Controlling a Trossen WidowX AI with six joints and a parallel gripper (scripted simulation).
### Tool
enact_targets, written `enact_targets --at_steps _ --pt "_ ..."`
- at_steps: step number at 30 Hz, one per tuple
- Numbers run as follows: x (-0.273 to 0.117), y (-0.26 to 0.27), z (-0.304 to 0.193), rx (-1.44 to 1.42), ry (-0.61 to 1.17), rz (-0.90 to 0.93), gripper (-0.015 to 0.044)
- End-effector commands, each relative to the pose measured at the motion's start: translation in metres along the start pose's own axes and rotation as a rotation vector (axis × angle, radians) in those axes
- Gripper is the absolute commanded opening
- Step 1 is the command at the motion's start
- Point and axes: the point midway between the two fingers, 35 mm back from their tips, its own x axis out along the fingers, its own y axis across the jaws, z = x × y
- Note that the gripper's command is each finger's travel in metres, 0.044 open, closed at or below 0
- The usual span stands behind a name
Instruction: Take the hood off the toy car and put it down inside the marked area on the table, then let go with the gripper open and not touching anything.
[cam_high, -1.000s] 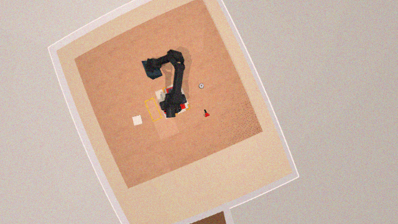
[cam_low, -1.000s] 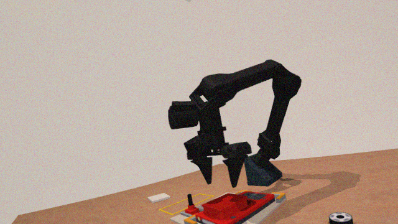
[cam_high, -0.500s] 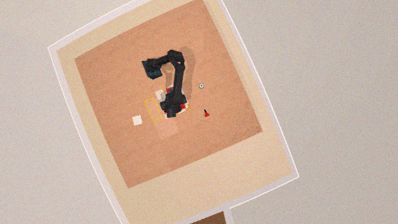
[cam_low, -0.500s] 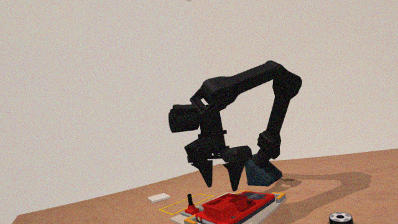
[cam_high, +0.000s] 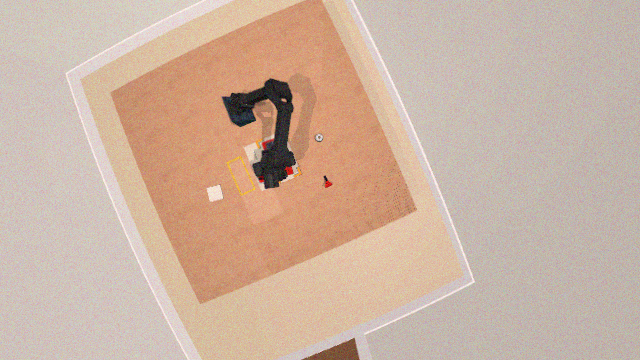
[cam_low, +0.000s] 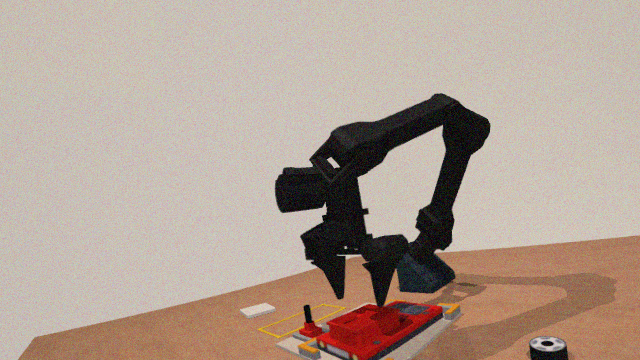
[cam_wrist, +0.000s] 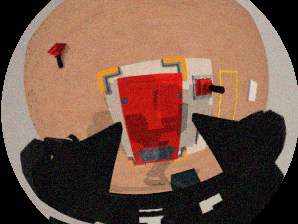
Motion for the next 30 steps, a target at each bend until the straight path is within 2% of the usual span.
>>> enact_targets --at_steps 1,30 --pt "0.003 0.001 -0.001 0.001 0.002 0.004 0.0440" --pt "0.019 0.001 -0.003 0.001 0.002 0.006 0.0440"
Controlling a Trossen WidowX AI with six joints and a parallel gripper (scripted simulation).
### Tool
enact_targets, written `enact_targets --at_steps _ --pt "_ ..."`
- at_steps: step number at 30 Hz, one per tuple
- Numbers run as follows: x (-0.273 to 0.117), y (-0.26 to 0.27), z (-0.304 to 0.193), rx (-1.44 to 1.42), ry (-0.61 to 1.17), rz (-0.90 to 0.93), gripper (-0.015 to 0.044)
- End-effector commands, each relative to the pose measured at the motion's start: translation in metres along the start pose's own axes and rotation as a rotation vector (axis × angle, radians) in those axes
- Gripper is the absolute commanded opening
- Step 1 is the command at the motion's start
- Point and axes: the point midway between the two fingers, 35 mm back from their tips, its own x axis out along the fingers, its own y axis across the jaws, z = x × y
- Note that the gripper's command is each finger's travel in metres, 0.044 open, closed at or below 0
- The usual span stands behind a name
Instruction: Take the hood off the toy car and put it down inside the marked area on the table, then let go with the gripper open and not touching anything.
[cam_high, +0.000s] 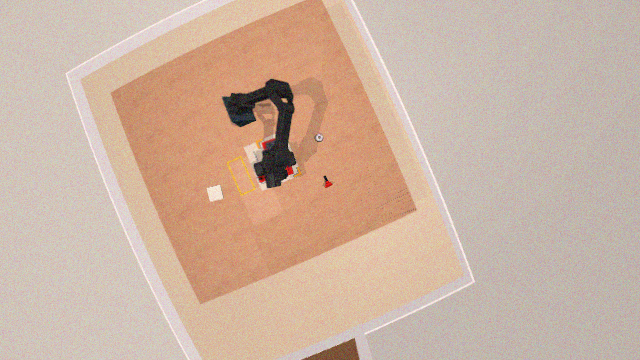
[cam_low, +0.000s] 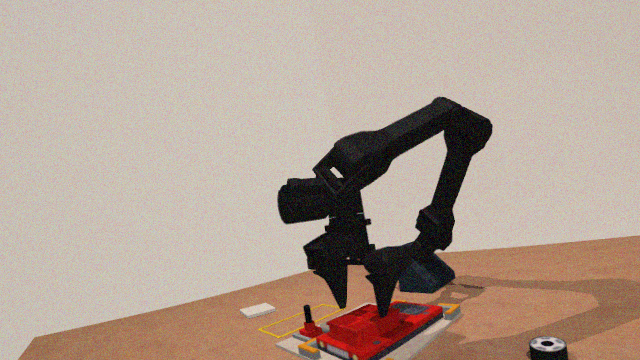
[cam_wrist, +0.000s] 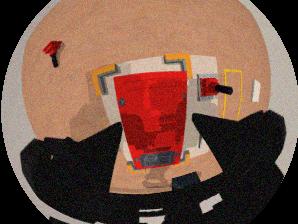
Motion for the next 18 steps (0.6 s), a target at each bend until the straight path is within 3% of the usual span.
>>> enact_targets --at_steps 1,18 --pt "0.0024 0.0010 -0.0008 0.001 0.002 0.004 0.0440" --pt "0.0100 0.0011 -0.0007 0.001 0.002 0.005 0.0440"
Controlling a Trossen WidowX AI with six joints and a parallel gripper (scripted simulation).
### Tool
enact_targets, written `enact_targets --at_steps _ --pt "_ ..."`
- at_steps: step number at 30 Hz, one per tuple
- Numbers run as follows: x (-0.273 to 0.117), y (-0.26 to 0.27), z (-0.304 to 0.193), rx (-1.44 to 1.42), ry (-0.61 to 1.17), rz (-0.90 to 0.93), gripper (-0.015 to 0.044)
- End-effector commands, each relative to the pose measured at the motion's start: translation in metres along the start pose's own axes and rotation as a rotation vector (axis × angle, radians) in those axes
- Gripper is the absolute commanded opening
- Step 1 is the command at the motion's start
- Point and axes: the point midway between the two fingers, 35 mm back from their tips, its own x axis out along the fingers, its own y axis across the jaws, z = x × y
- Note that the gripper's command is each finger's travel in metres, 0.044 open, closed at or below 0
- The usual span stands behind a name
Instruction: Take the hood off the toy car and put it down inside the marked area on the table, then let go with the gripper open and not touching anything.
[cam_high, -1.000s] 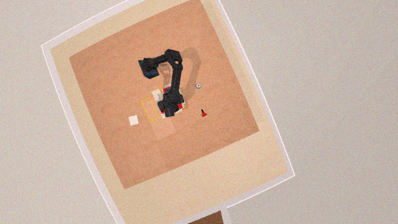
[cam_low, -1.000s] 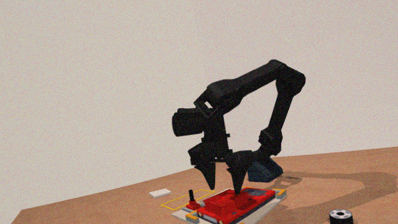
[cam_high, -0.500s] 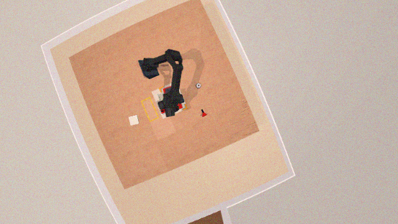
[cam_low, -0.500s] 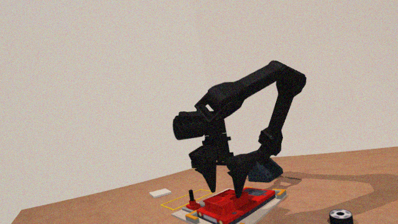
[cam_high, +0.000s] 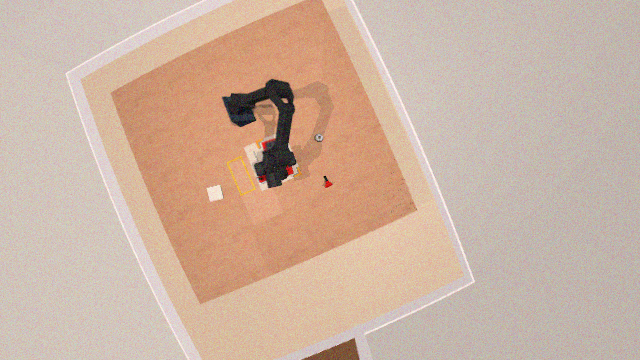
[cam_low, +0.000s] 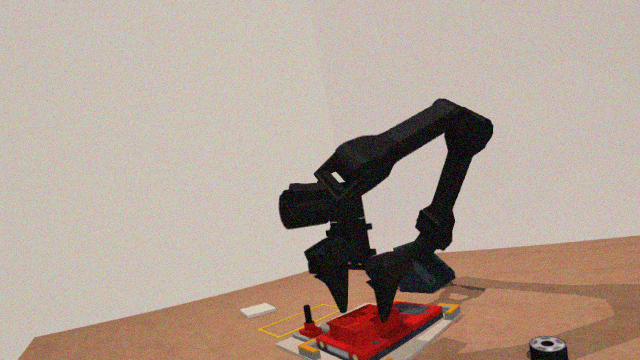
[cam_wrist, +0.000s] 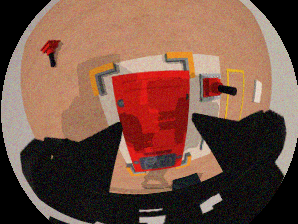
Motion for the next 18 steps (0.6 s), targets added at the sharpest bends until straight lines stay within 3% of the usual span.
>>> enact_targets --at_steps 1,18 --pt "0.0028 0.0008 -0.0003 0.002 0.002 0.004 0.0440" --pt "0.0113 0.0009 -0.0004 0.001 0.002 0.005 0.0440"
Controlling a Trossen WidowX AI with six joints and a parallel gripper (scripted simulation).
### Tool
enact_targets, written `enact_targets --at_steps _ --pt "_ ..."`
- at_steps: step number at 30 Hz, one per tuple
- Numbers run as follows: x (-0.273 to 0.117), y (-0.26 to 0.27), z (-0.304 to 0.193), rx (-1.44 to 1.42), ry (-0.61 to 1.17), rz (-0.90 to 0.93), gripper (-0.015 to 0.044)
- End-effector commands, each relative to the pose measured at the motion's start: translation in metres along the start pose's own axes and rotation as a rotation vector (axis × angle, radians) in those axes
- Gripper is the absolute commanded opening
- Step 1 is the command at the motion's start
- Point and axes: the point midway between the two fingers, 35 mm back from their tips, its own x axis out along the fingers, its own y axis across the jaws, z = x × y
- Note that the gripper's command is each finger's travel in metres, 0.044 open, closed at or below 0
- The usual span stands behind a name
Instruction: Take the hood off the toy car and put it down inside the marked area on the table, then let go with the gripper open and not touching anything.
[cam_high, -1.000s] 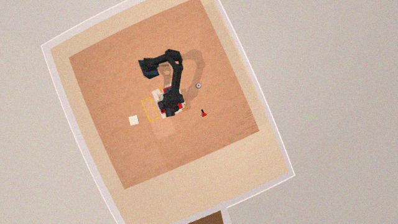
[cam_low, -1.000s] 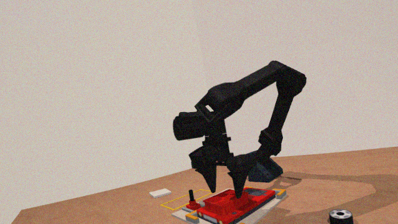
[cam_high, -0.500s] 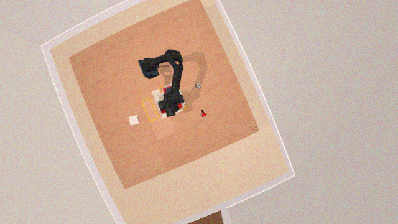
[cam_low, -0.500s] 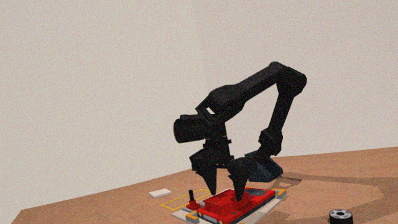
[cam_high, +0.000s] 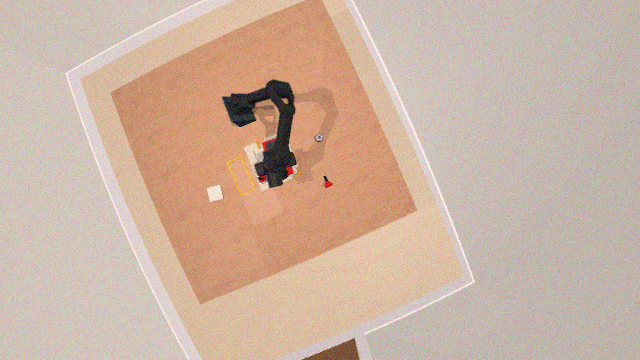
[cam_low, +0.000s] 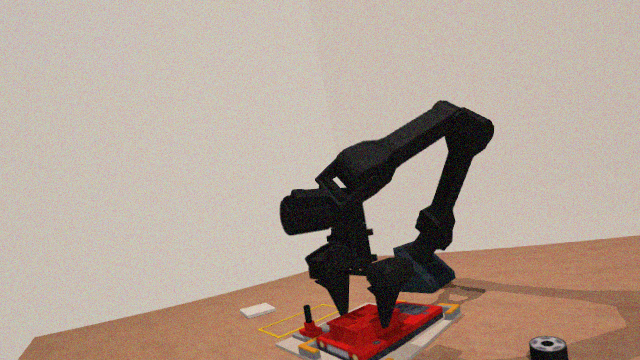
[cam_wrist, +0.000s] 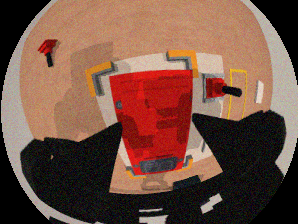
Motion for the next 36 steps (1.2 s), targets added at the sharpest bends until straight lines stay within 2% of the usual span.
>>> enact_targets --at_steps 1,6,10,19,29,36 --pt "0.003 0.001 0.000 0.002 0.002 0.004 0.0440" --pt "0.005 0.001 0.000 0.002 0.002 0.005 0.0440" --pt "0.003 0.000 0.000 0.000 0.000 0.000 0.0335" --pt "0.003 0.000 0.000 0.000 0.000 0.000 0.0275" --pt "-0.002 0.000 0.000 0.000 0.000 0.000 0.0012" --pt "-0.006 0.000 0.000 0.000 0.000 -0.001 0.0000"
